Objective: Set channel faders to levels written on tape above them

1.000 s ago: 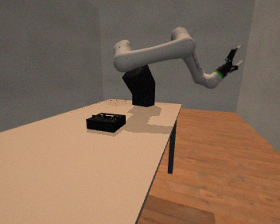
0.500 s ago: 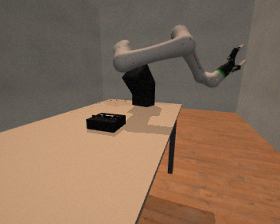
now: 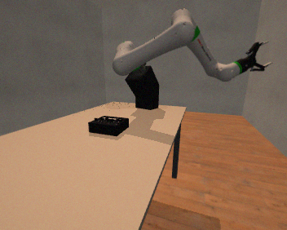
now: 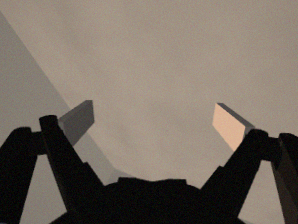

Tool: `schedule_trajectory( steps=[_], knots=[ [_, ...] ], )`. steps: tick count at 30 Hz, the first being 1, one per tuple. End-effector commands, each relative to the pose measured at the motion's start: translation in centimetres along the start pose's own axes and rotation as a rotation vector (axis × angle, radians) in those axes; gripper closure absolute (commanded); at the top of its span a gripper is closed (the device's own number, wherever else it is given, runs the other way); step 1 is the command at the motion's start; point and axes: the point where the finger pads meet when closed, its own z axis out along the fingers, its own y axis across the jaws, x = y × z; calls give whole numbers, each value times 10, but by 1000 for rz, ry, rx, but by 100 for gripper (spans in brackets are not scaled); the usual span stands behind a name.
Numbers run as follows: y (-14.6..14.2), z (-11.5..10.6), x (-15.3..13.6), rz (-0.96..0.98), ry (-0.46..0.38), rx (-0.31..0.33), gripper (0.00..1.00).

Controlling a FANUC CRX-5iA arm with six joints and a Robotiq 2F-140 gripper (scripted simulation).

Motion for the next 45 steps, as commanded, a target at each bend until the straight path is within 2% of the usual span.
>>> schedule_trajectory(
  steps=[1, 2, 3, 4, 5, 9, 10, 11, 12, 14, 15, 17, 18, 20, 21, 22, 26, 27, 29, 30, 31, 33, 34, 35, 36, 37, 39, 40, 41, 43, 44, 45],
  knots=[
    [4, -16, 56, -116, 14, -110, 0],
    [4, -16, 56, -116, 14, -110, 0],
    [6, -31, 86, -174, 18, -166, 0],
    [6, -31, 86, -174, 18, -166, 0],
    [8, -48, 113, -234, 21, -225, 0],
    [8, -50, 117, -234, 21, -225, 0],
    [10, -72, 148, -295, 21, -289, 0],
    [10, -72, 148, -295, 21, -289, 0],
    [11, -96, 174, -356, 18, -356, 0],
    [11, -99, 178, -356, 18, -356, 0],
    [12, -123, 201, -417, 11, -426, 0],
    [12, -129, 208, -417, 11, -426, 0],
    [13, -156, 229, -476, 1, -499, 0],
    [13, -164, 236, -476, 1, -499, 0],
    [14, -190, 254, -533, -14, -575, 0],
    [13, -201, 262, -533, -14, -575, 0],
    [13, -202, 263, -533, -14, -575, 0],
    [12, -244, 287, -587, -33, -652, 0],
    [12, -244, 287, -587, -33, -652, 0],
    [11, -275, 302, -638, -57, -731, 0],
    [10, -285, 307, -638, -57, -731, 0],
    [10, -289, 309, -638, -57, -731, 0],
    [8, -327, 324, -685, -86, -811, 0],
    [7, -337, 328, -685, -86, -811, 0],
    [7, -337, 328, -685, -86, -811, 0],
    [5, -367, 336, -727, -119, -891, 0],
    [2, -387, 343, -727, -119, -891, 0],
    [2, -387, 343, -727, -119, -891, 0],
    [-1, -424, 351, -764, -157, -970, 0],
    [-1, -424, 351, -764, -157, -970, 0],
    [-3, -439, 354, -764, -157, -970, 0],
    [-7, -475, 359, -795, -199, -1048, 0]
  ],
)
